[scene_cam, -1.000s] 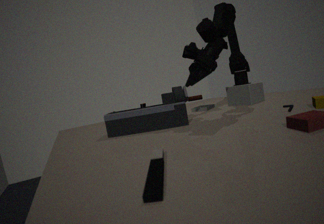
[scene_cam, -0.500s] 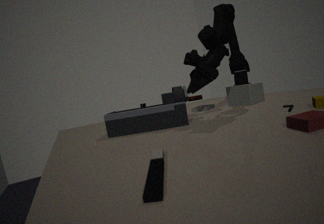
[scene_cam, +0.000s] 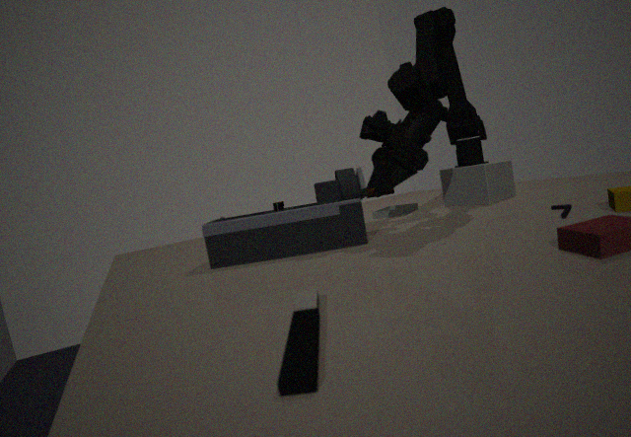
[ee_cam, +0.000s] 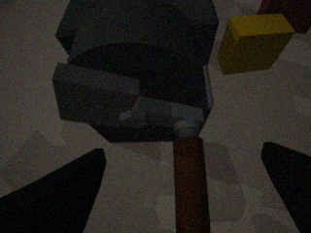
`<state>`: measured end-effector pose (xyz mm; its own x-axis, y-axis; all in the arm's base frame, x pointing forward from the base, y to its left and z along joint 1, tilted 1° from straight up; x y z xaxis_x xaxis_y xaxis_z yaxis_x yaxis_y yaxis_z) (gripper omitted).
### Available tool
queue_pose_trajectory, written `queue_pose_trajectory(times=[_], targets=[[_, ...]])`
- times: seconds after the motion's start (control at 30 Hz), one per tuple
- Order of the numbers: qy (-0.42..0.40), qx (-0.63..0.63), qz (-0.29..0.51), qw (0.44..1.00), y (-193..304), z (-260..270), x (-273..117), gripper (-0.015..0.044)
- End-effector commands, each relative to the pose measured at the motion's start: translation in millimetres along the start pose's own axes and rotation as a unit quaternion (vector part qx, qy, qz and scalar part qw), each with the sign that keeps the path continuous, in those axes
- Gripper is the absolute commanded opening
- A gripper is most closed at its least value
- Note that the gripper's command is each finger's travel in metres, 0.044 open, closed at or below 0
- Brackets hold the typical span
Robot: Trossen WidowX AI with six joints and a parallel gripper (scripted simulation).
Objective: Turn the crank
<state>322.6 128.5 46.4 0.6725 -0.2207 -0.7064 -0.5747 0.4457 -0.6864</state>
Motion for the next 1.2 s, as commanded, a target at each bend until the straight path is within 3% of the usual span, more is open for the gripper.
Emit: queue_pose_trajectory(times=[0.0,0.33,0.9,1.17], targets=[[0.002,0.001,-0.002,1.0,5.4,-2.4,5.0,0.044],[0.001,0.002,-0.002,1.0,15.1,-5.4,13.9,0.044],[0.001,0.002,-0.002,1.0,15.1,-5.4,13.9,0.0],[0.001,0.002,-0.002,1.0,15.7,-5.5,14.0,0.0]])
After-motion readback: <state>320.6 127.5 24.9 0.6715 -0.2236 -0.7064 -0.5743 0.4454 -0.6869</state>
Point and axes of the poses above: the point midway between the two fingers, 35 mm back from their tips, its own x axis out along the fingers, its own z axis across the jaws, y = z × x, the point moved 5 cm from there along -x, back along the fingers, and after that the axes turned 12 degrees about x, right-handed, at the moved point
